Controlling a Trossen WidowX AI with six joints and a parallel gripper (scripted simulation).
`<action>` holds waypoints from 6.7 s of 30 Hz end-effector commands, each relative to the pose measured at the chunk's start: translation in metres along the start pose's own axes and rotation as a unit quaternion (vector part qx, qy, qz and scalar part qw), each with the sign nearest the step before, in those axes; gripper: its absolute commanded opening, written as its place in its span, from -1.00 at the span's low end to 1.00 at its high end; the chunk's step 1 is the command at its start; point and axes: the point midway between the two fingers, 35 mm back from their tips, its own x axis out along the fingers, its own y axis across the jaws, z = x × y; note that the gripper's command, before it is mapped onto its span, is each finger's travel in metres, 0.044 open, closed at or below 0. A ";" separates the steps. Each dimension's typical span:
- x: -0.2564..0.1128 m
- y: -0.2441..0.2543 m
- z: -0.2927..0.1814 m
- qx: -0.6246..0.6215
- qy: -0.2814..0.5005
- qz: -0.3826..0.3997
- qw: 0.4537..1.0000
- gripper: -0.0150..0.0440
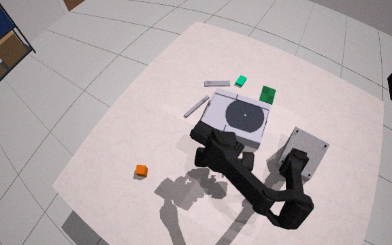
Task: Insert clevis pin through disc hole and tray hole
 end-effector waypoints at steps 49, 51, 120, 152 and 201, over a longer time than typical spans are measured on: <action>0.058 0.000 -0.004 0.001 0.006 0.002 1.000 -0.22; 0.058 0.000 -0.004 0.001 0.006 0.002 1.000 -0.05; 0.053 0.001 0.005 0.000 0.180 0.000 0.984 -0.49; -0.012 0.001 0.051 -0.004 0.142 0.007 0.990 -0.49; -0.045 -0.064 0.231 0.003 -0.133 -0.003 0.991 -0.49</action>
